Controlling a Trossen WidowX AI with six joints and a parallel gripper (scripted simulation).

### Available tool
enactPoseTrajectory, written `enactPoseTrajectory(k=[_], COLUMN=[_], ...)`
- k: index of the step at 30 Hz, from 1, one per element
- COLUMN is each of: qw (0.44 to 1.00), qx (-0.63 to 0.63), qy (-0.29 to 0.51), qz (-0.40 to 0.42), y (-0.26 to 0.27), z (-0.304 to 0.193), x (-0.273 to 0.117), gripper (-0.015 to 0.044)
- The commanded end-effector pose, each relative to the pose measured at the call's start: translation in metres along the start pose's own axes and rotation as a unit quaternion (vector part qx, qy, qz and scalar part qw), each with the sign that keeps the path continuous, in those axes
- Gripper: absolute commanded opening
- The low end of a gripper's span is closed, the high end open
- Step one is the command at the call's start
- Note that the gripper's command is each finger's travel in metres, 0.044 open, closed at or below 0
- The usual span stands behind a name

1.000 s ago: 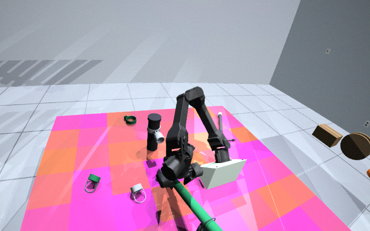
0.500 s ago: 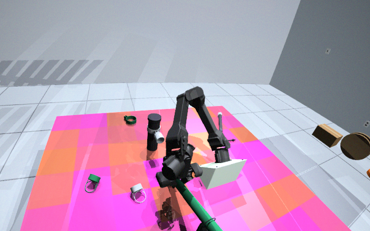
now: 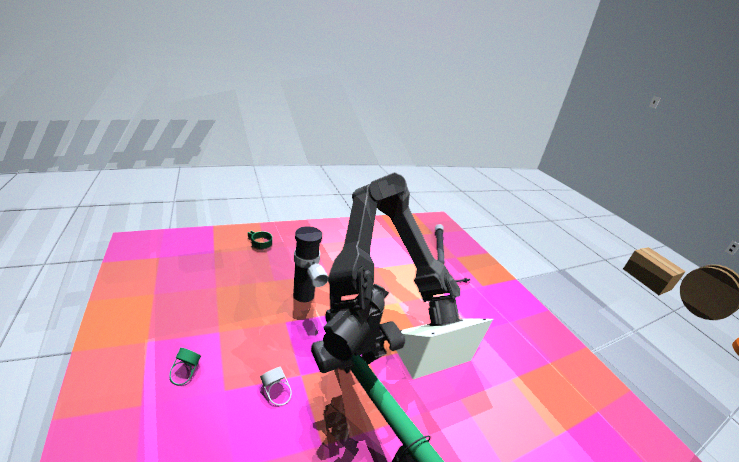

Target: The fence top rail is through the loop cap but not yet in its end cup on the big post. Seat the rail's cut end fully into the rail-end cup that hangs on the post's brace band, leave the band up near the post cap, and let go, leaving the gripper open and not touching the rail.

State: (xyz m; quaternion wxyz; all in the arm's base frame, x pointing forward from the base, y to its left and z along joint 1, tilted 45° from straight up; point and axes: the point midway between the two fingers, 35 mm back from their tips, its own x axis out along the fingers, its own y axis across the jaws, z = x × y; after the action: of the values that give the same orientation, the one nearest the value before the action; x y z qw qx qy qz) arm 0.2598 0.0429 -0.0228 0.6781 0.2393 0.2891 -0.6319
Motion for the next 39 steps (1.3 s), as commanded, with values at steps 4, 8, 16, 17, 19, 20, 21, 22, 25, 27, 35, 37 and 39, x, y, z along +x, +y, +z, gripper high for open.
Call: enactPoseTrajectory(k=[4, 8, 16, 17, 19, 20, 21, 22, 25, 27, 35, 37, 39], qw=[0.999, 0.997, 0.99, 0.989, 0.988, 0.988, 0.989, 0.989, 0.99, 0.99, 0.99, 0.99, 0.99], qx=[-0.007, -0.009, -0.015, -0.016, -0.017, -0.017, -0.016, -0.016, -0.015, -0.015, -0.015, -0.015, -0.015], qy=[-0.045, -0.077, -0.139, -0.145, -0.15, -0.15, -0.147, -0.145, -0.139, -0.139, -0.139, -0.139, -0.139], qz=[0.0, -0.001, 0.007, 0.009, 0.01, 0.01, 0.008, 0.007, 0.003, 0.003, 0.003, 0.003, 0.003], y=[0.003, 0.004, 0.009, 0.009, 0.01, 0.01, 0.009, 0.009, 0.008, 0.008, 0.008, 0.008, 0.008], z=[0.012, 0.021, 0.04, 0.042, 0.044, 0.044, 0.043, 0.042, 0.041, 0.041, 0.041, 0.041, 0.041], x=[-0.02, -0.034, -0.064, -0.067, -0.07, -0.07, -0.068, -0.067, -0.064, -0.064, -0.064, -0.064, -0.065], gripper=[0.0, 0.0, 0.0, 0.0, 0.0, 0.0, 0.0, 0.0, 0.0, 0.0, 0.0, 0.0, 0.0])
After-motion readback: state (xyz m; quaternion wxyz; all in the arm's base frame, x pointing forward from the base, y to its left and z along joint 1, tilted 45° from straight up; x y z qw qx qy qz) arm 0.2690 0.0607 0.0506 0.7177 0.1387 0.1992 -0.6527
